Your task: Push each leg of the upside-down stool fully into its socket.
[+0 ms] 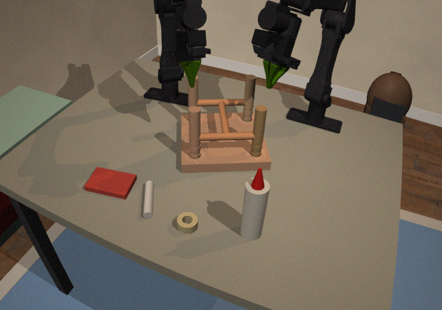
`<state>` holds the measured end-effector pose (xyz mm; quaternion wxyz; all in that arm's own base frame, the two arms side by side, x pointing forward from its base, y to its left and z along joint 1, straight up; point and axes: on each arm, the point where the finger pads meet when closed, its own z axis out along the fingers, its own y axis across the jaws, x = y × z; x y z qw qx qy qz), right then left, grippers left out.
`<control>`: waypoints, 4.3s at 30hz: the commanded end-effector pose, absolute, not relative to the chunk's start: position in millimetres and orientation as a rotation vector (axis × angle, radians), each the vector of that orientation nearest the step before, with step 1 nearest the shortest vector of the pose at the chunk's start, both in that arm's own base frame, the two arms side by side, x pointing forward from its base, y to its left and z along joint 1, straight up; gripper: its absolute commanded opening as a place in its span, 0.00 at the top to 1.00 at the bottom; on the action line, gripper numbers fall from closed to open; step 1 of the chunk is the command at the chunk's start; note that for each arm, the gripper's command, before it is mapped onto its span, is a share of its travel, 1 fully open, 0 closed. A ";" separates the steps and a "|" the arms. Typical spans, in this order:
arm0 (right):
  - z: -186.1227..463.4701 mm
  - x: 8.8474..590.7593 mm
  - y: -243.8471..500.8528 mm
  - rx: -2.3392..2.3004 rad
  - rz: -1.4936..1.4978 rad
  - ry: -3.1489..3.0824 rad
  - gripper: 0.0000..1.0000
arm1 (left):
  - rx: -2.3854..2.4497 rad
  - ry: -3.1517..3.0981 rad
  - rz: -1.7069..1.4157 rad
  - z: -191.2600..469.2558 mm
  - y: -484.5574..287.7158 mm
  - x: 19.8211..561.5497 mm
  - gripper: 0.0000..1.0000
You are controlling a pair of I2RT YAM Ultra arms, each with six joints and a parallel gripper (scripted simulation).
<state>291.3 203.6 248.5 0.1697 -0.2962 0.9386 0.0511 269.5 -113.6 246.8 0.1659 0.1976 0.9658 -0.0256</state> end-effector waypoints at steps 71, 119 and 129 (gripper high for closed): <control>246.4 83.9 317.3 -1.807 0.213 2.344 1.00 | 0.570 2.873 -0.055 225.8 -120.2 299.2 1.00; 227.8 92.4 324.6 -1.757 0.244 2.309 1.00 | 0.580 2.883 -0.052 216.8 -123.5 301.9 1.00; 227.2 92.0 323.2 -1.761 0.238 2.314 1.00 | 0.573 2.845 -0.063 229.9 -123.6 301.9 1.00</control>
